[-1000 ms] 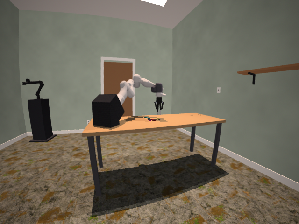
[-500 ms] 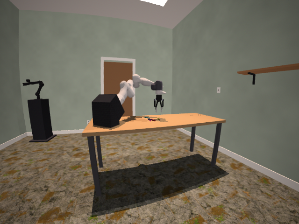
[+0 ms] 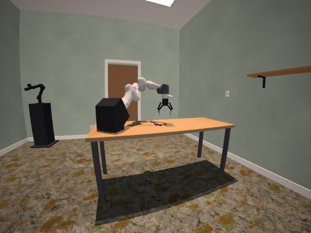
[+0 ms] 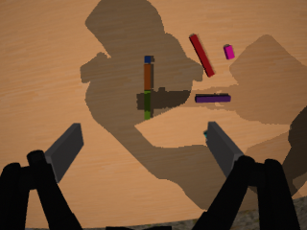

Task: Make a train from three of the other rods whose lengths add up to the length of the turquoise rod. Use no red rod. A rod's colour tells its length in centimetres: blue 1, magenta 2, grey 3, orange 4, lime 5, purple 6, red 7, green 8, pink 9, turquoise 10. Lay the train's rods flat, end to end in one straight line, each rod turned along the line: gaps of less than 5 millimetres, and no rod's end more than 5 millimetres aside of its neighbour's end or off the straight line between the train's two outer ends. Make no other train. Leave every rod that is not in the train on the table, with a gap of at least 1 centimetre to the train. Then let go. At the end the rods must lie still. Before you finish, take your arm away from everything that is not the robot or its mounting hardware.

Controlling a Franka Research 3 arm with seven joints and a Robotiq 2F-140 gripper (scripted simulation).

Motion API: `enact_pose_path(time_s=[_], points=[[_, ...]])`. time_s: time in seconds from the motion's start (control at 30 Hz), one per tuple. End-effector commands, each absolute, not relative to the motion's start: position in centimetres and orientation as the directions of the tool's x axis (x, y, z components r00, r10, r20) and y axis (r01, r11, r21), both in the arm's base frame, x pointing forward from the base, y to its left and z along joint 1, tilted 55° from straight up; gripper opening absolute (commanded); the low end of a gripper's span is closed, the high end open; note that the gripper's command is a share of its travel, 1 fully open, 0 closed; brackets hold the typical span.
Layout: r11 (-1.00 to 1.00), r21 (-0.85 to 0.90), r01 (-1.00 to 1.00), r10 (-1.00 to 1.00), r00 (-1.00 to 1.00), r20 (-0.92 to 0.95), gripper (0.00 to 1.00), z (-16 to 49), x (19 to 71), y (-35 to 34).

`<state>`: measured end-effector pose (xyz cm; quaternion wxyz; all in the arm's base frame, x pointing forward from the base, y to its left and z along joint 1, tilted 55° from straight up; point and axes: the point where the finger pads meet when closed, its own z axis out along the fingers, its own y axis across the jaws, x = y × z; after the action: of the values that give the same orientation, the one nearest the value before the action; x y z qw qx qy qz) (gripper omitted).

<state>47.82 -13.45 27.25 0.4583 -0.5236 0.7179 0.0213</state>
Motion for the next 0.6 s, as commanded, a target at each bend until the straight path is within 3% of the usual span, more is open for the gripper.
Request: enact_pose_path(time_s=[0.0,0.57], points=[[0.454,-0.444,-0.773,-0.729,-0.036,-0.684,1.0,27.3,47.7,-13.4],[0.454,-0.444,-0.773,-0.729,-0.036,-0.684,1.0,29.4,45.4,-15.3]])
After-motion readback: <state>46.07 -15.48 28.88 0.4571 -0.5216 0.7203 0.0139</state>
